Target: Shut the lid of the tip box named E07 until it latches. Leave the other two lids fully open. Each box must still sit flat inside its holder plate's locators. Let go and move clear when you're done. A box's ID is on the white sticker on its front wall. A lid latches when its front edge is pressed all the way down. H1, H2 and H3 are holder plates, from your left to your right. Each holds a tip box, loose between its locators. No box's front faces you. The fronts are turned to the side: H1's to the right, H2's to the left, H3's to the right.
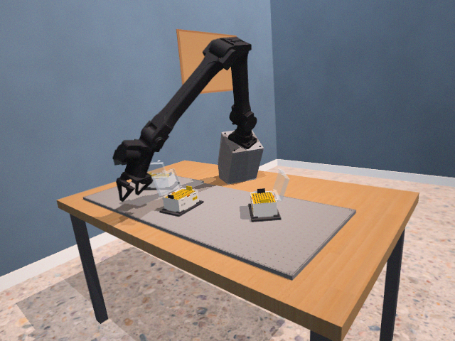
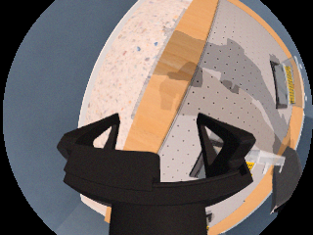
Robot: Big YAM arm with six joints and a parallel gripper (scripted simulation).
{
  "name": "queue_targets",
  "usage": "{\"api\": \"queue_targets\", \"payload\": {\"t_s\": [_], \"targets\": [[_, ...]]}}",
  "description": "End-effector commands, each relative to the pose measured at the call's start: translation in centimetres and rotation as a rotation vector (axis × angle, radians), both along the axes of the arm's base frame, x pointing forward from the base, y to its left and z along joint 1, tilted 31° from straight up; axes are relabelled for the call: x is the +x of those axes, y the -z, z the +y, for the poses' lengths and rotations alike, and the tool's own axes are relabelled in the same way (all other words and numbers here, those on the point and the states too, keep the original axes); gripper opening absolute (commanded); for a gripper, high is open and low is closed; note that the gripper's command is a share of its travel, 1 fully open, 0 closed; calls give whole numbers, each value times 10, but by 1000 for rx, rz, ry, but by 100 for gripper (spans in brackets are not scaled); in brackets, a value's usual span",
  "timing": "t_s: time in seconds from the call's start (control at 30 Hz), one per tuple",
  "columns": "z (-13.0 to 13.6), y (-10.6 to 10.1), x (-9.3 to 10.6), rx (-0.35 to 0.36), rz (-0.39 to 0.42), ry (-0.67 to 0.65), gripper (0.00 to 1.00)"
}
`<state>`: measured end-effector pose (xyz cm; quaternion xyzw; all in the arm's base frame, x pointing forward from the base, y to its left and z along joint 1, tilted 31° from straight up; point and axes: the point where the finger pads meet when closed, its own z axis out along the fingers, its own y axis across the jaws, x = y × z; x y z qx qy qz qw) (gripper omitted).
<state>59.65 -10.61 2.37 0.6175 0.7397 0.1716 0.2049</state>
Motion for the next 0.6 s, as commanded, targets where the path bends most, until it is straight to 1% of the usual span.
{"api": "queue_targets", "payload": {"t_s": [0.0, 0.53, 0.57], "targets": [[-3, -5, 2, -2, -10, 4, 100], [-3, -5, 2, -2, -10, 4, 100], [5, -28, 8, -32, -30, -46, 0]]}}
